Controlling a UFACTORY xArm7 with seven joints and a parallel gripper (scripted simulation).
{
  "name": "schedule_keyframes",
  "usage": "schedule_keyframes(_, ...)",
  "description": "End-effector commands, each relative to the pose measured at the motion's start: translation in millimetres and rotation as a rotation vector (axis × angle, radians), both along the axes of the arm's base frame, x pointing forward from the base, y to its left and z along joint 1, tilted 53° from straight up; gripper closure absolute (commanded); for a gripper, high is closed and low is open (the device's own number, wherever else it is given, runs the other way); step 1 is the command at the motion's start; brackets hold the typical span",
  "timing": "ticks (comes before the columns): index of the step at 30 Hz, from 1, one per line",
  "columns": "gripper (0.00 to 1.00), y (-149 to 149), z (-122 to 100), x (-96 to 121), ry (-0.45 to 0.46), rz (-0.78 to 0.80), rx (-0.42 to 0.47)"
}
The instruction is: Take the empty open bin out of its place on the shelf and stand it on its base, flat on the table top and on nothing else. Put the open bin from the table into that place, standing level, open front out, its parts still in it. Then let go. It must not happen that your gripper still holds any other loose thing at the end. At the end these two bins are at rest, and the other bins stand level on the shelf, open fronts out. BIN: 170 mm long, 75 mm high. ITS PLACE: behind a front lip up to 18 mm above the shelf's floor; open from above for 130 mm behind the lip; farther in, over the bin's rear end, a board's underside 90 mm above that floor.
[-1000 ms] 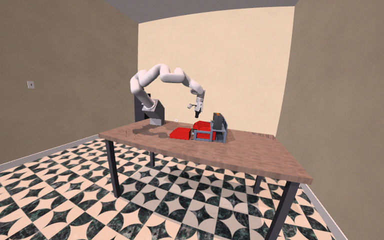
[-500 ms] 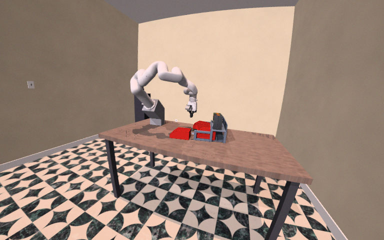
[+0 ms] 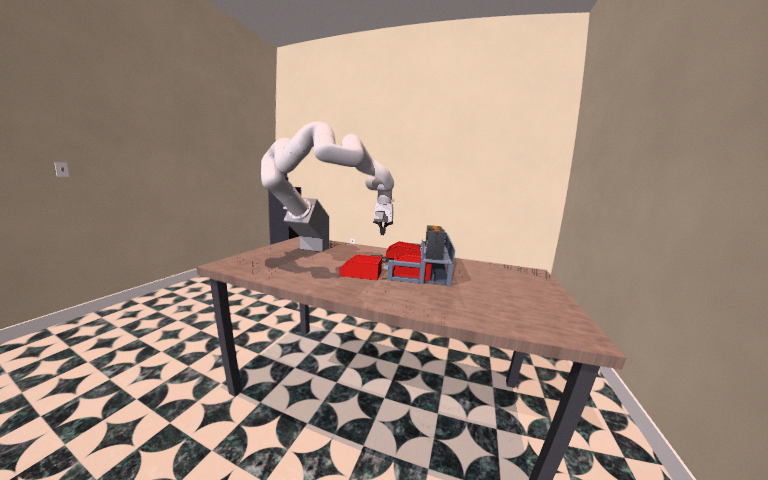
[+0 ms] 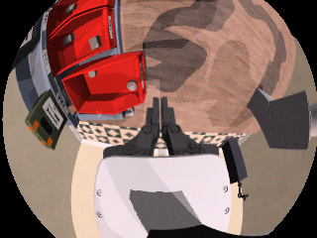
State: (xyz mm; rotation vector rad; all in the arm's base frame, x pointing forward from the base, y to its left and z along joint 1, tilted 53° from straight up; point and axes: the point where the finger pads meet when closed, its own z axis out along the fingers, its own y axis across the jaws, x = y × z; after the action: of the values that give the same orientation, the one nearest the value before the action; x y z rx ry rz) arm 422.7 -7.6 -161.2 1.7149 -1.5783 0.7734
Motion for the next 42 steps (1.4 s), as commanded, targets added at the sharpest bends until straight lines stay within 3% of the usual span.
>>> schedule_keyframes(1, 1.0, 3, 0, 1, -0.001, 0.003, 0.004)
schedule_keyframes(29, 1.0, -4, -5, 1, -0.001, 0.003, 0.004)
schedule_keyframes(42, 1.0, -33, -26, 1, -0.001, 0.003, 0.004)
